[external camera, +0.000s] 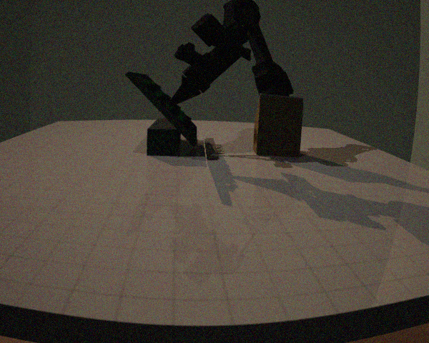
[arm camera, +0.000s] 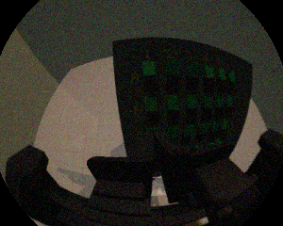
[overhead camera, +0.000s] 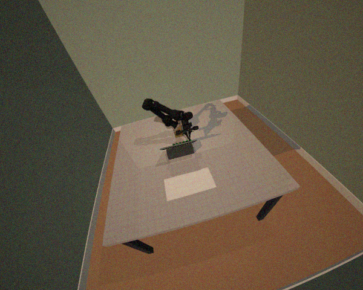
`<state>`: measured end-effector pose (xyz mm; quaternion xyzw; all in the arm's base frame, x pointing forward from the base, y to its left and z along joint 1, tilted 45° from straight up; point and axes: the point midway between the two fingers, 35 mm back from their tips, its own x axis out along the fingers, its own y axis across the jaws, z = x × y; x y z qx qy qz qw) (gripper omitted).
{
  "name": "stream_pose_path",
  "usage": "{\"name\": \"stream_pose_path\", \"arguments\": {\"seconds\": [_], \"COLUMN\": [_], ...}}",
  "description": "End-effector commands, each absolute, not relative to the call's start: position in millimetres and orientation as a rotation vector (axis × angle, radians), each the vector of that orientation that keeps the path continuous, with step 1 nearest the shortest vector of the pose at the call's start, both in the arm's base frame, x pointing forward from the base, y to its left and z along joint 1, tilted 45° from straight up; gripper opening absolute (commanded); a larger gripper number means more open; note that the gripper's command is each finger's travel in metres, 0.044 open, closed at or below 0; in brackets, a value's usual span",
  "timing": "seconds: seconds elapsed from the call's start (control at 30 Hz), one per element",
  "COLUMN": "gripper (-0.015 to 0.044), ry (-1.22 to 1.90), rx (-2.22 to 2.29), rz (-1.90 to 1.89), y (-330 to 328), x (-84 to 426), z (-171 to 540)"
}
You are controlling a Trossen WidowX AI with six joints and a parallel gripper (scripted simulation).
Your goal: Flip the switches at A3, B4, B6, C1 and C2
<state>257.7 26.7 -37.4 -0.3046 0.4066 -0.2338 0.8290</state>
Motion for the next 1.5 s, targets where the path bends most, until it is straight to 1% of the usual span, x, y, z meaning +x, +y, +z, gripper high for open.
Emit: {"name": "stream_pose_path", "arguments": {"seconds": [0.0,0.23,0.43,0.7,0.93,1.03,1.2,1.47], "gripper": [0.0,0.0,0.0,0.0,0.0,0.0,0.0,0.0], "ry": [0.868,0.865,0.848,0.847,0.847,0.848,0.869,0.869], "rx": [-0.648,-0.645,-0.651,-0.652,-0.654,-0.653,-0.649,-0.649], "rz": [-0.494,-0.493,-0.482,-0.482,-0.483,-0.483,-0.493,-0.494], "y": [25.9,31.5,66.0,66.8,47.6,46.8,26.5,24.1], "x": [257.8,254.3,220.5,219.3,215.8,216.7,236.3,238.4], "z": [-38.5,-35.8,-7.1,-5.8,13.1,12.2,-4.0,-5.7]}}
